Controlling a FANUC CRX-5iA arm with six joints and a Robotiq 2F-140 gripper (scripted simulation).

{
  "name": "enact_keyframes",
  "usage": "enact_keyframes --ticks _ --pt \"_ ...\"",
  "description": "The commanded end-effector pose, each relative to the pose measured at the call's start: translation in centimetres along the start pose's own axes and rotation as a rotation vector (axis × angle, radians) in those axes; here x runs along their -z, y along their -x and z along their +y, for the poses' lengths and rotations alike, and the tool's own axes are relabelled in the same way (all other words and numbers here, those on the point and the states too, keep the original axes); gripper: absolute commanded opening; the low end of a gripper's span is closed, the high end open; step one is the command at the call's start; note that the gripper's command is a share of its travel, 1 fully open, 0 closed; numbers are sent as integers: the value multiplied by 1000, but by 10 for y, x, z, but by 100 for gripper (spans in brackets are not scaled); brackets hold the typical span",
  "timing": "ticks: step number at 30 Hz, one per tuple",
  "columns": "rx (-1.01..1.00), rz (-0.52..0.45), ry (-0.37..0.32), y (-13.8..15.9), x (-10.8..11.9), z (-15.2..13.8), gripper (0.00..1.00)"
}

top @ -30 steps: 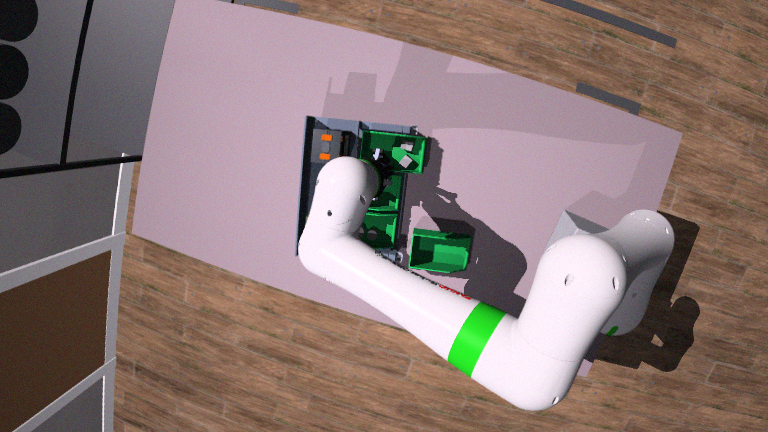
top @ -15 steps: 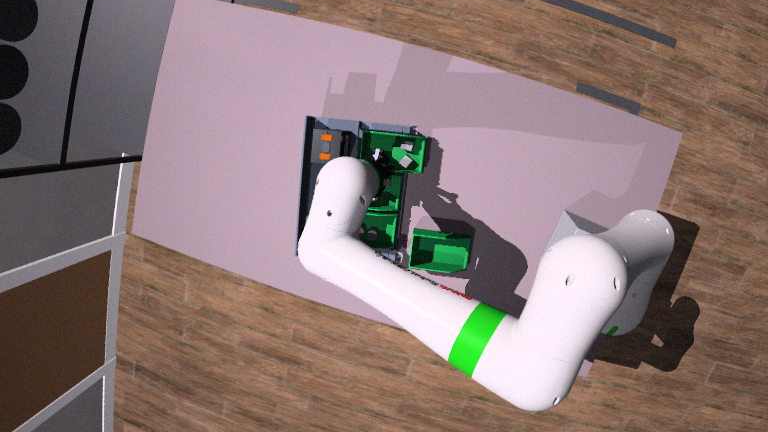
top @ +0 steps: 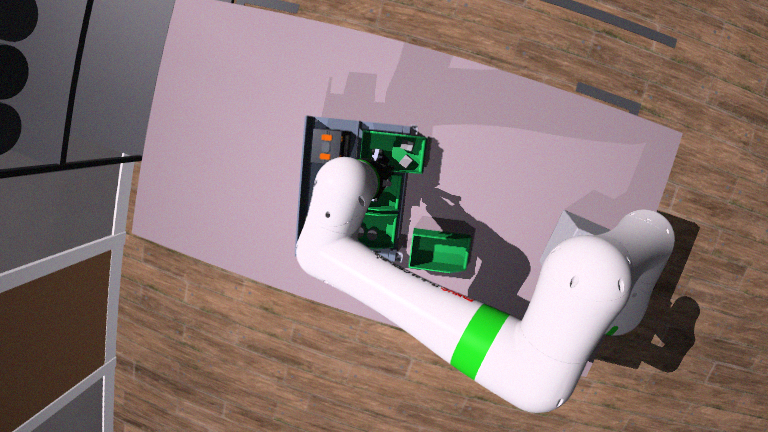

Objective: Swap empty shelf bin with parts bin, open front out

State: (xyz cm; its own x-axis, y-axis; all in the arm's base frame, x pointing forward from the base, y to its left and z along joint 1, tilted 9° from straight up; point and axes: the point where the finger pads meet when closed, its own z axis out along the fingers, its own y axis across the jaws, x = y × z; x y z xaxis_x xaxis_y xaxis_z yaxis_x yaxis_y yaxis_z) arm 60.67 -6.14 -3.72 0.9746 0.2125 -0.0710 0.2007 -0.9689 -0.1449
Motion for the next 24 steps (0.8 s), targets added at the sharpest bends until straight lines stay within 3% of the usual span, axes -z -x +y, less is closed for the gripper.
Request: enact_keyframes --ticks 1,24 --pt "0 2 1 0 5 0 15" --pt "0 2 1 4 41 0 15"
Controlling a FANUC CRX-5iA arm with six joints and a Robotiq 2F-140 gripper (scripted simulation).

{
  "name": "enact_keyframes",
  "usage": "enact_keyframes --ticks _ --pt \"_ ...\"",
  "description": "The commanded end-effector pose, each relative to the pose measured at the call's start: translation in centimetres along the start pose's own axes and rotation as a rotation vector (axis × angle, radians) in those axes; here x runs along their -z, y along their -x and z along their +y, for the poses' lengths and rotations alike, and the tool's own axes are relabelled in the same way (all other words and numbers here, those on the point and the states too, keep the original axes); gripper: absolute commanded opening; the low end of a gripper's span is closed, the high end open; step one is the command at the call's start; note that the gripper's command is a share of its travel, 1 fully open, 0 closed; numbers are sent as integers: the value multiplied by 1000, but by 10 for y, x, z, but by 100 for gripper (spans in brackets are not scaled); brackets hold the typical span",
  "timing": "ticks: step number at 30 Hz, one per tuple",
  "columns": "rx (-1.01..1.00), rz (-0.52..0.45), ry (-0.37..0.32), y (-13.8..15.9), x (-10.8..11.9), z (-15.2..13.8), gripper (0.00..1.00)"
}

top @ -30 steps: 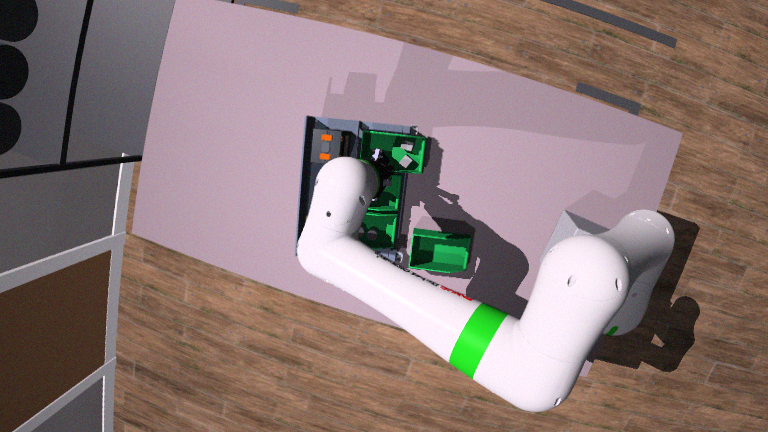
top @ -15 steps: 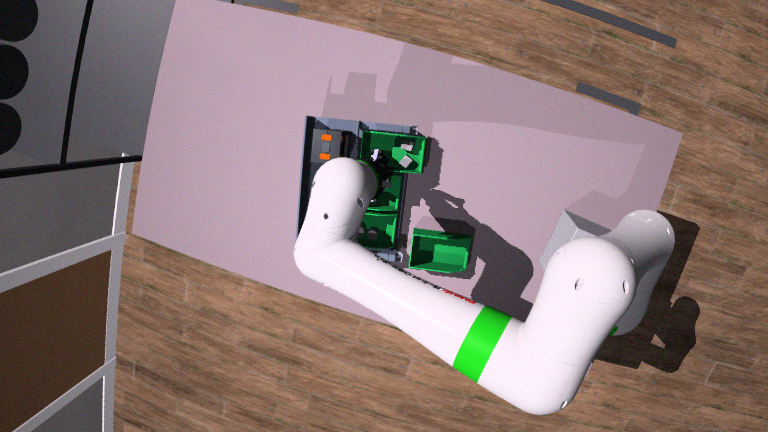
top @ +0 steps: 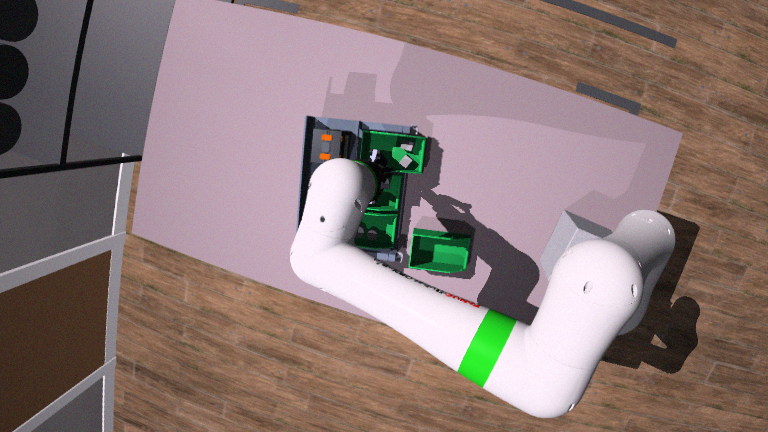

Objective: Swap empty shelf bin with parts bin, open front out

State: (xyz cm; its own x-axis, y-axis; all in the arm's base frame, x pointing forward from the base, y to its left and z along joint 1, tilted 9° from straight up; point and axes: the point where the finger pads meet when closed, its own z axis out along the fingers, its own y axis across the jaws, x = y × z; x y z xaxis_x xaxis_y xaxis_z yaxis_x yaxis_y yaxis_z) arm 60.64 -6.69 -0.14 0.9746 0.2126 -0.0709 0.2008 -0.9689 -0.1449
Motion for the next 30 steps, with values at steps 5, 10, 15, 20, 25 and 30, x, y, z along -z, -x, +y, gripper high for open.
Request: enact_keyframes --ticks 5,10,15,20,25,30 --pt "0 2 1 1 10 0 15" --pt "0 2 1 2 19 0 15" --pt "0 2 1 2 27 0 15" --pt "0 2 1 3 32 0 15" --pt "0 2 1 4 38 0 15" --pt "0 2 1 4 43 0 15"
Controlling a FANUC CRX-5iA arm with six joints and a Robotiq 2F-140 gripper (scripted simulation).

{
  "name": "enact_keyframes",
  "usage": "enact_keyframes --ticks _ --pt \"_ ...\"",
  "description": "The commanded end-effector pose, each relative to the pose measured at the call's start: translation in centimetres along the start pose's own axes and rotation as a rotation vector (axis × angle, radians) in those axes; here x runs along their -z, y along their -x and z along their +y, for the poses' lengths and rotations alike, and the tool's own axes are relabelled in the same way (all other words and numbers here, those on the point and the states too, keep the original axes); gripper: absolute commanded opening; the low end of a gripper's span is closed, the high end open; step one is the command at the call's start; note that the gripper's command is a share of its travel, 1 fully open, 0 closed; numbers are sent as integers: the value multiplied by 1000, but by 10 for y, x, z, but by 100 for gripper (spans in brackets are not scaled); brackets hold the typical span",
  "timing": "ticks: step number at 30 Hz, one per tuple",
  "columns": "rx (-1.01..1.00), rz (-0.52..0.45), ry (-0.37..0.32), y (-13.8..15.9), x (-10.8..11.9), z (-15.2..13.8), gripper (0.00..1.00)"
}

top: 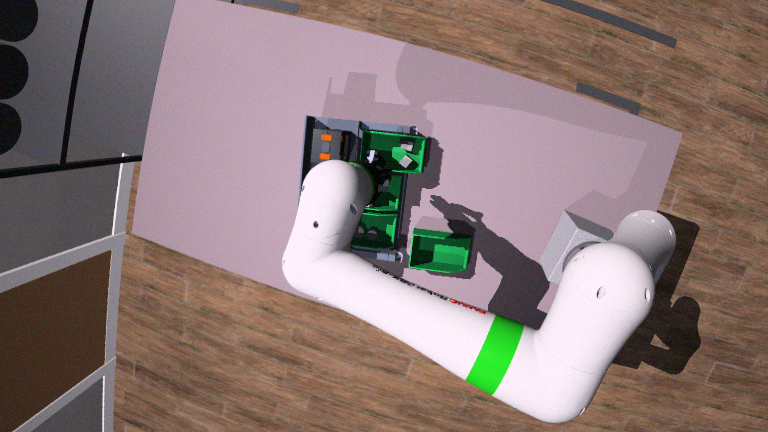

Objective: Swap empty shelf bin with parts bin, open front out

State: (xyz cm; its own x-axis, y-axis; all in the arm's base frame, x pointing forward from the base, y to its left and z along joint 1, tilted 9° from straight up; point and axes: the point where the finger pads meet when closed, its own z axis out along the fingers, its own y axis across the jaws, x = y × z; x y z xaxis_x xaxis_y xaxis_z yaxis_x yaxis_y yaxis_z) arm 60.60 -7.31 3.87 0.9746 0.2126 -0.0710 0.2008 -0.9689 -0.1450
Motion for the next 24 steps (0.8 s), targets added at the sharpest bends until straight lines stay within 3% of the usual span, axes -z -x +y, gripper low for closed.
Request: enact_keyframes --ticks 1,24 --pt "0 2 1 0 4 0 15" --pt "0 2 1 1 11 0 15"
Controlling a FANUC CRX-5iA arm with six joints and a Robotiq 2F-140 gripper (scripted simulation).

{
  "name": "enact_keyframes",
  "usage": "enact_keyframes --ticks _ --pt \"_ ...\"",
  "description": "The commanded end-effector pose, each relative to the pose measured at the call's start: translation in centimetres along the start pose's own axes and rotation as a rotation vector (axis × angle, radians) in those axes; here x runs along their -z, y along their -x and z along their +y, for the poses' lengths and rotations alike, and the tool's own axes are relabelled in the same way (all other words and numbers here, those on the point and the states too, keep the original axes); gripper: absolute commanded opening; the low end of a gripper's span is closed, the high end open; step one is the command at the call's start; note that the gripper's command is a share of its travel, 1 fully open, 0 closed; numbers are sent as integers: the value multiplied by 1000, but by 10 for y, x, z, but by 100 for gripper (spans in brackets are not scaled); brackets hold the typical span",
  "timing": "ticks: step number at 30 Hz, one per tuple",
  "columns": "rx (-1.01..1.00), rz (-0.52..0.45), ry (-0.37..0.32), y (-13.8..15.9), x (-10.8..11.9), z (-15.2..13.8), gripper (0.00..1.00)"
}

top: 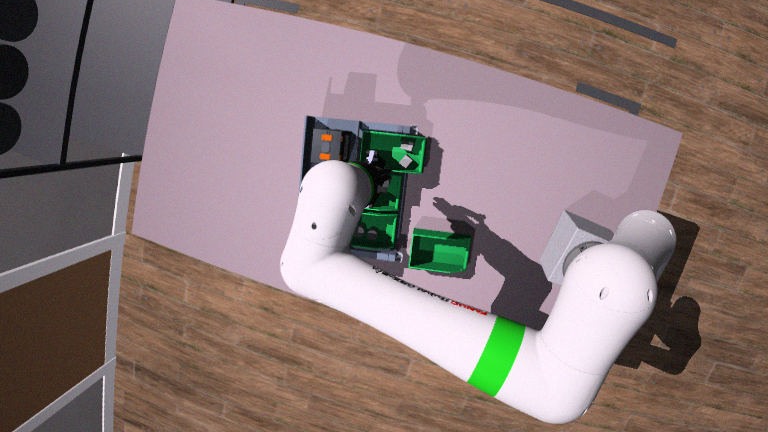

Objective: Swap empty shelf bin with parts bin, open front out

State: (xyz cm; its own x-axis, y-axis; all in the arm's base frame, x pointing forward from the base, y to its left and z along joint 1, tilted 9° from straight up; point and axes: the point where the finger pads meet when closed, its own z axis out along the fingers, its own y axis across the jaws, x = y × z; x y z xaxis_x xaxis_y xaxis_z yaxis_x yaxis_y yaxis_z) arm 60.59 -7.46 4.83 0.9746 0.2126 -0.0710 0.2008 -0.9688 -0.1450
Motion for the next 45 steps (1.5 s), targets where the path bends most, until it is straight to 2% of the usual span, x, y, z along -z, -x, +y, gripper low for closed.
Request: enact_keyframes --ticks 1,3,4,27,31,33,35,38,45 --pt "0 2 1 0 1 0 15" --pt "0 2 1 0 1 0 15" --pt "0 2 1 0 1 0 10" --pt "25 4 1 1 1 1 10" --pt "163 14 0 11 -2 7 10" --pt "163 14 0 11 -2 7 10" --pt "284 22 0 19 -4 11 10" --pt "491 37 5 36 -9 19 10" --pt "798 39 25 85 -25 38 10"
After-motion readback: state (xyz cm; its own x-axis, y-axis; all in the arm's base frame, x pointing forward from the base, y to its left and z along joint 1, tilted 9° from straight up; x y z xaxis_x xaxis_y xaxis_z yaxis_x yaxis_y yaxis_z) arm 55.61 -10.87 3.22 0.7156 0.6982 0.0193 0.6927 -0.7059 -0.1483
